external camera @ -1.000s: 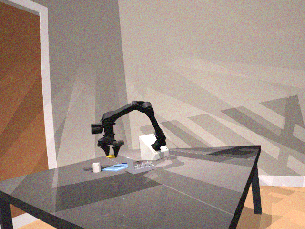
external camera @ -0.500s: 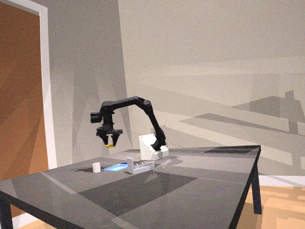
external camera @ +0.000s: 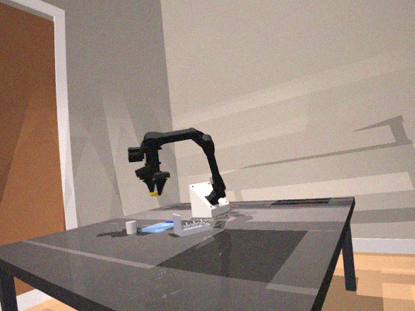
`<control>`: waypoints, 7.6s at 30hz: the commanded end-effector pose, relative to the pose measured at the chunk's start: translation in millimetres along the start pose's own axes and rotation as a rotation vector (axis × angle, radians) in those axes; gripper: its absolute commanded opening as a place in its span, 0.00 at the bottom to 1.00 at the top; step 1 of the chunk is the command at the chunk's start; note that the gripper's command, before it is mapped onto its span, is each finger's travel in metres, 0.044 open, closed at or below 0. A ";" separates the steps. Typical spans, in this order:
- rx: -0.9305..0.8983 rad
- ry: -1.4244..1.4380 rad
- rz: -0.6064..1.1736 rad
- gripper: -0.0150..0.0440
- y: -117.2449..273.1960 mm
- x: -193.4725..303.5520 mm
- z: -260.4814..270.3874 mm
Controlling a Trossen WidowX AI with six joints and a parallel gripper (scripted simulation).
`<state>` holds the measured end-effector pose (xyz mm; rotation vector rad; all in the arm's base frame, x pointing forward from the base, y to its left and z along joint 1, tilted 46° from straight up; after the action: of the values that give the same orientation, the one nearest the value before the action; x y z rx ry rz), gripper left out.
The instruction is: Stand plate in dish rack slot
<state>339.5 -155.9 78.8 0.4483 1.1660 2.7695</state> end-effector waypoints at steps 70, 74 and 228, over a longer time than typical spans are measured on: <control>0.220 -1.499 -0.300 0.25 -45.5 174.5 174.3; 0.269 -1.413 -0.383 0.25 -56.5 175.1 171.6; -0.073 -0.191 -1.547 0.93 -193.8 197.6 176.8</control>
<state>202.3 141.6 103.0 -0.1902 0.7564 1.3563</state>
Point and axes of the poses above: the point midway between the two fingers, 35 mm back from their tips, its own y axis back along the fingers, its own z axis across the jaws, x = y × z, the point moved 6 cm from there along y, back along the fingers, and after that the axes turned 5 degrees about -y, right-handed, at the moved point
